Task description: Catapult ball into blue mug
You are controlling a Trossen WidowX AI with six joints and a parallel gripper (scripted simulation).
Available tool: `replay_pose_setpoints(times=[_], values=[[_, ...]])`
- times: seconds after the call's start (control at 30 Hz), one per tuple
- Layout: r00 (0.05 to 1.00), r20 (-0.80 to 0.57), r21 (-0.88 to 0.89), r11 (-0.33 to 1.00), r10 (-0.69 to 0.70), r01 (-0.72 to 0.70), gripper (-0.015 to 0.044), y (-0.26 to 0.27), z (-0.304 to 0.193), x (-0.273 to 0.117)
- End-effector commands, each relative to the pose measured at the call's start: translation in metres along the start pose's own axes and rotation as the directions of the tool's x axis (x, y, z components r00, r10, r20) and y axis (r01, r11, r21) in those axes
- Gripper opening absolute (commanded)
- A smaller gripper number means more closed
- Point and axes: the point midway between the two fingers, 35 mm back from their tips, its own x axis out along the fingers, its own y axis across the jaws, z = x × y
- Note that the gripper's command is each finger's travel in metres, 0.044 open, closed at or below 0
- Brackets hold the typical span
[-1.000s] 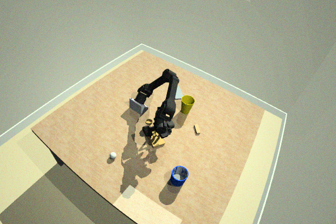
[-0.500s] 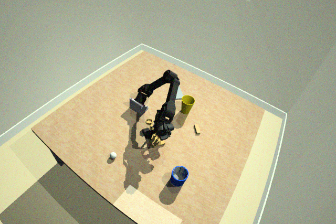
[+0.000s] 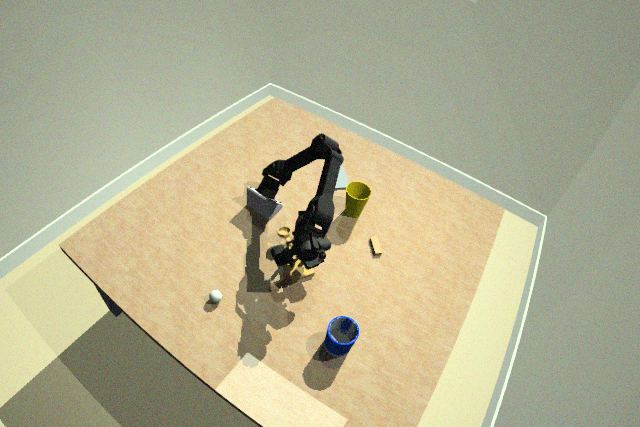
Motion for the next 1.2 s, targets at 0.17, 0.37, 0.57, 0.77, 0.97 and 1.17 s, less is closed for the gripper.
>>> replay_pose_setpoints(times=[0.17, 0.37, 0.57, 0.77, 0.97, 1.17], values=[[1.0, 0.001, 0.0, 1.0, 0.0, 0.0, 0.0125, 0.0, 0.0, 0.0], [1.0, 0.001, 0.001, 1.0, 0.0, 0.0, 0.0006, 0.0, 0.001, -0.039], [1.0, -0.001, 0.003, 1.0, 0.001, -0.001, 0.0, 0.0, 0.001, -0.048], [1.0, -0.001, 0.003, 1.0, 0.001, -0.001, 0.0, 0.0, 0.002, -0.04], [1.0, -0.001, 0.003, 1.0, 0.001, -0.001, 0.0, 0.0, 0.002, -0.03], [1.0, -0.001, 0.004, 1.0, 0.002, -0.002, 0.0, 0.0, 0.002, -0.02]])
